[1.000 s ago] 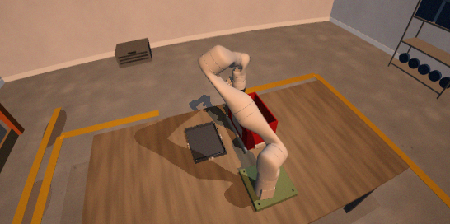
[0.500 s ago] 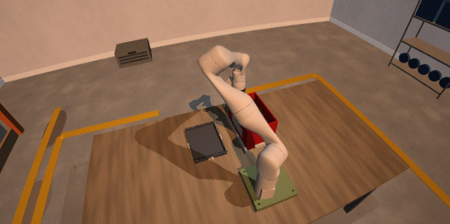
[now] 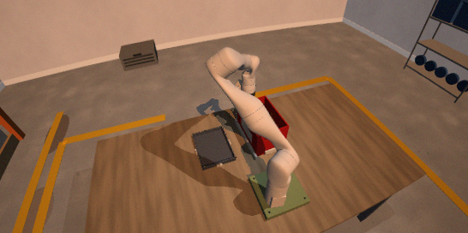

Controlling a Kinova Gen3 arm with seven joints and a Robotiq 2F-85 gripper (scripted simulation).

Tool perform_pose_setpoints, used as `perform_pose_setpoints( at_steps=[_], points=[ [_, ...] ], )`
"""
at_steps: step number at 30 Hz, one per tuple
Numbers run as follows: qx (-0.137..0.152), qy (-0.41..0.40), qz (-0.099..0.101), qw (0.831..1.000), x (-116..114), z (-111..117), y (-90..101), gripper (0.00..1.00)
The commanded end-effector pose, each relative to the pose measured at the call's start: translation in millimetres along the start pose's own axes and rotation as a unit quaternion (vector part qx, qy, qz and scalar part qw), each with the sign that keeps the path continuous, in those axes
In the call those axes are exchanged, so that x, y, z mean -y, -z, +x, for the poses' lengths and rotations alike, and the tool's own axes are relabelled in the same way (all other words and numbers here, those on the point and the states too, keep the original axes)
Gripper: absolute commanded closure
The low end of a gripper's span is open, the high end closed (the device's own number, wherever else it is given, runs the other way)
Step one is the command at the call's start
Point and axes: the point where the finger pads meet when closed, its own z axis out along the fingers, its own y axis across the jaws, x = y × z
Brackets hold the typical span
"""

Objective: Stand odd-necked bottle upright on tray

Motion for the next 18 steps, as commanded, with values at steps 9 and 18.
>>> perform_pose_setpoints(
  at_steps=[9, 18],
  points=[
    [-0.001, 0.0, -0.001, 1.0, -0.4, 0.2, 0.8, 0.36],
    [-0.001, 0.0, -0.001, 1.0, -0.4, 0.2, 4.6, 0.36]
  ],
)
